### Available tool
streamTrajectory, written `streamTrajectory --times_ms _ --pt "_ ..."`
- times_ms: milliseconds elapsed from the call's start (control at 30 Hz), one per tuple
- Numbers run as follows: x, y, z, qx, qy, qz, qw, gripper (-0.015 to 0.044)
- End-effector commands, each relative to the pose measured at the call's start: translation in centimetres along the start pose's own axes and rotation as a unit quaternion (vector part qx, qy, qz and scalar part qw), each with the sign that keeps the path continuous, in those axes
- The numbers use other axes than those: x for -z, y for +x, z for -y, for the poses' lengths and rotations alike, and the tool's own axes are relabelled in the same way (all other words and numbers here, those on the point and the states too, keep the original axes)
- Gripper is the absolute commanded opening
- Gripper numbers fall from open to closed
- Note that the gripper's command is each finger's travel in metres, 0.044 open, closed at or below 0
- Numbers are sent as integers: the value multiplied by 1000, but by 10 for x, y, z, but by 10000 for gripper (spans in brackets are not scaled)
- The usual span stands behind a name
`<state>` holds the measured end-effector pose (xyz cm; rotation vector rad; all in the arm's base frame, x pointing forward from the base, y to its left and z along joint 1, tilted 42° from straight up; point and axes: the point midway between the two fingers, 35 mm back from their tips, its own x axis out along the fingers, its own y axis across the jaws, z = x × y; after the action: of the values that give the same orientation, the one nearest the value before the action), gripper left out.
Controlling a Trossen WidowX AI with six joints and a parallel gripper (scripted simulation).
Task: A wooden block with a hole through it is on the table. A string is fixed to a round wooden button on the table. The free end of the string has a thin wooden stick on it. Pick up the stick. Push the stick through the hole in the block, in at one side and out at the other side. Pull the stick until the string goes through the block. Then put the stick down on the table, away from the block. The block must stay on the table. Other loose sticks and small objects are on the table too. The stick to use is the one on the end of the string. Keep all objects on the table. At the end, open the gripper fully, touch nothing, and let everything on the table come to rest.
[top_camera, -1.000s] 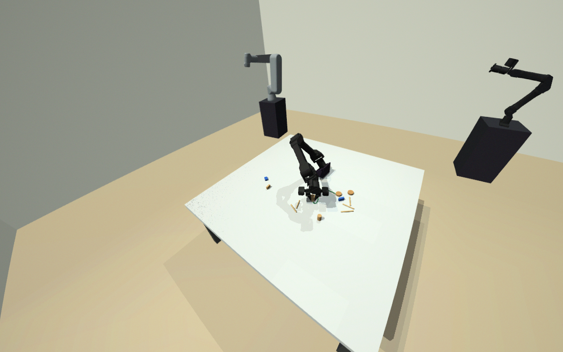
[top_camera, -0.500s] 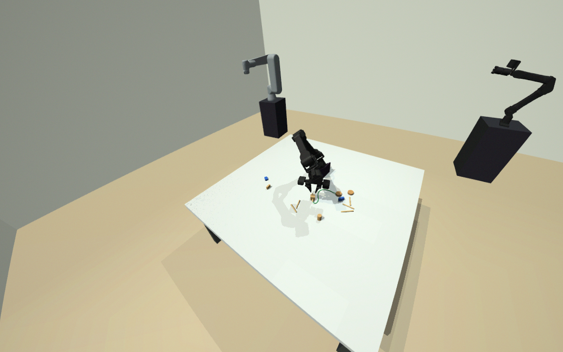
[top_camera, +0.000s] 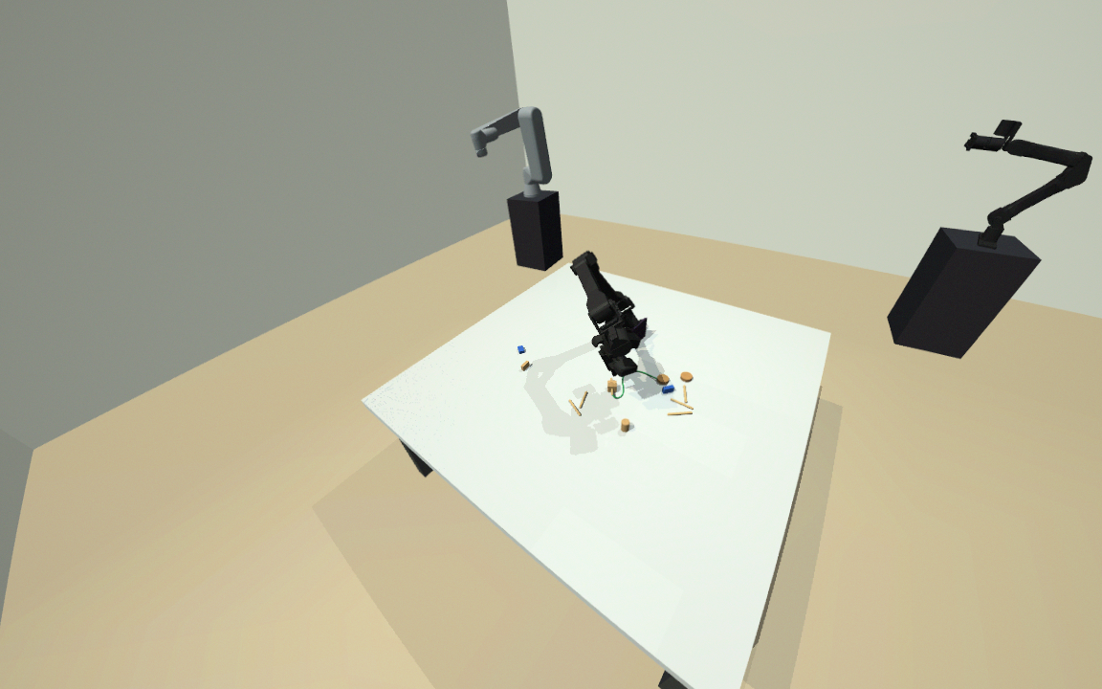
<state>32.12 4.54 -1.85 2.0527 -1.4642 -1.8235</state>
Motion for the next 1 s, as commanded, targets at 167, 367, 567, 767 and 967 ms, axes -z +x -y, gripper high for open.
streamTrajectory --times_ms 167,367,567,767,967 --pt "-11 0 -20 -5 534 2 846 125" --pt "-14 0 -26 -7 673 1 740 125" --pt "-17 0 -32 -8 791 0 611 125" --pt "-18 0 -35 -9 854 -2 520 125" --pt "-18 0 -35 -9 854 -2 520 125"
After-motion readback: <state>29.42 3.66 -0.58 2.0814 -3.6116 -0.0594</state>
